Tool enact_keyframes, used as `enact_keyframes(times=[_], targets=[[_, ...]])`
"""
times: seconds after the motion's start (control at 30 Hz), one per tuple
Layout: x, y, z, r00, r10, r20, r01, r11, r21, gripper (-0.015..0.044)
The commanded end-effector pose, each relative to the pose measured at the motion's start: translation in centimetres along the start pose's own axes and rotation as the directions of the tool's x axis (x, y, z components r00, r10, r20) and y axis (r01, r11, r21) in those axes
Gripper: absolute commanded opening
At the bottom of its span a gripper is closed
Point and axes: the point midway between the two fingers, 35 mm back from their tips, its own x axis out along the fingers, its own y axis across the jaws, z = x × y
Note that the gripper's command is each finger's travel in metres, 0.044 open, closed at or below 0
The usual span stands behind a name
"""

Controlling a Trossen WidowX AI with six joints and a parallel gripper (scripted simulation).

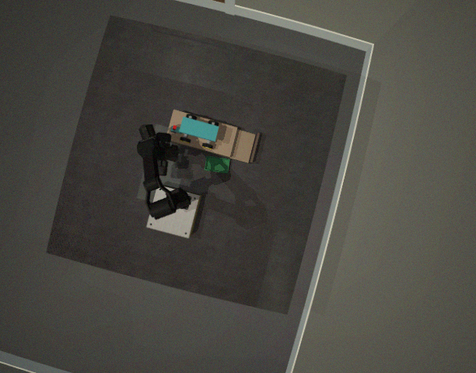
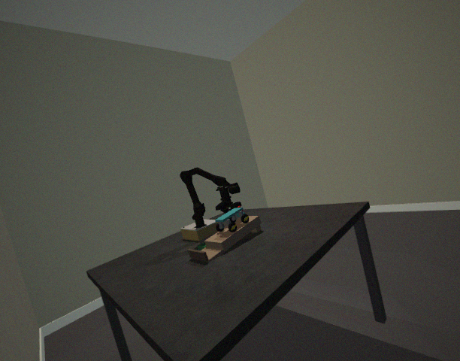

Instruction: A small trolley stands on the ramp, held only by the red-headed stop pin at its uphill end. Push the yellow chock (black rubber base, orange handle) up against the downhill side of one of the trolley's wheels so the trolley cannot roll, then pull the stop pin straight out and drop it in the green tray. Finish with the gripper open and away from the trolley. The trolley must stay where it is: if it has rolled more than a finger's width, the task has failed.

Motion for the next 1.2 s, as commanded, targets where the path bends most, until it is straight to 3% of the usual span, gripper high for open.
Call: enact_keyframes(times=[0.0,1.17], targets=[[0.5,0.0,0.1,1.0,0.003,0.005,-0.003,1.0,0.001,0.019],[5.1,0.0,0.1,1.0,0.002,0.005,-0.002,1.0,0.001,0.019]])
